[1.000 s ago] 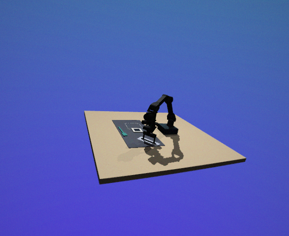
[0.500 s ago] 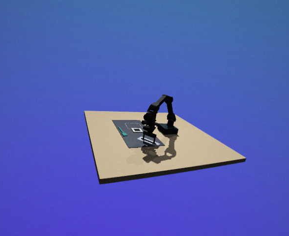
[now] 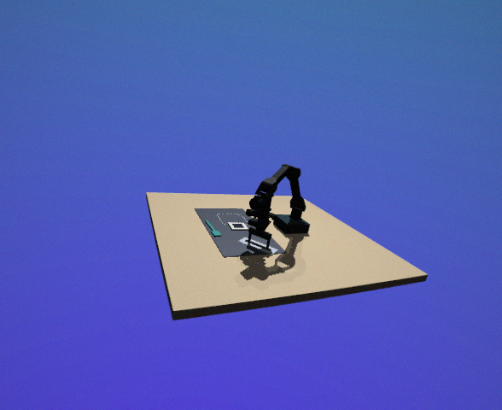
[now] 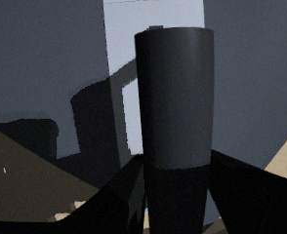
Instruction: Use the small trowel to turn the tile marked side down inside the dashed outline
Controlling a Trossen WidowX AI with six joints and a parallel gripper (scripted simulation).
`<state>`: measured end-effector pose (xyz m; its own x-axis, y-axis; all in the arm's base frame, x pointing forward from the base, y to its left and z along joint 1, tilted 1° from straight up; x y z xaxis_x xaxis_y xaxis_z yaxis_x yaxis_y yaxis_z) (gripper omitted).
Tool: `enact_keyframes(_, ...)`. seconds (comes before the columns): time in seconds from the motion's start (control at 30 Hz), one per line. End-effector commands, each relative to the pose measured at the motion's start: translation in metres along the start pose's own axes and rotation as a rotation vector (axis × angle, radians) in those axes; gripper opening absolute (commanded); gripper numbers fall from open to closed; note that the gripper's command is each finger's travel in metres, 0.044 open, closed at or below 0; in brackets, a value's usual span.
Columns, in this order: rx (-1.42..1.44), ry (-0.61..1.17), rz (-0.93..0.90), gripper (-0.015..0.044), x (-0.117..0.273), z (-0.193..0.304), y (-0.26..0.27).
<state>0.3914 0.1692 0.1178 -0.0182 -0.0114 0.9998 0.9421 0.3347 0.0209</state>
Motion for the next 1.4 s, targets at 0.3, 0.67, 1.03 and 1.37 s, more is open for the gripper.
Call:
enact_keyframes(0.3,-0.349,0.0,-0.001,0.013,-0.0004,0.0001,0.0002)
enact_keyframes(0.67,-0.665,0.0,-0.001,0.013,-0.0004,0.0001,0.0002)
enact_keyframes(1.03,-0.684,0.0,-0.001,0.0235,-0.0004,0.0001,0.0002)
enact_keyframes(1.37,-0.684,0.0,-0.001,0.027,-0.0004,0.0001,0.0002)
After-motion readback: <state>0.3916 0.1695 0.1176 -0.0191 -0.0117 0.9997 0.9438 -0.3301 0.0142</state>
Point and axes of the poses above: the point midway between the two fingers, 35 mm back from their tips, its own x axis back along the fingers, its own y axis across the jaws, z = x × y, the point moved 7 cm from there along x, back along the fingers, and after that the axes turned 7 degrees about -x, right-handed, at the moved point
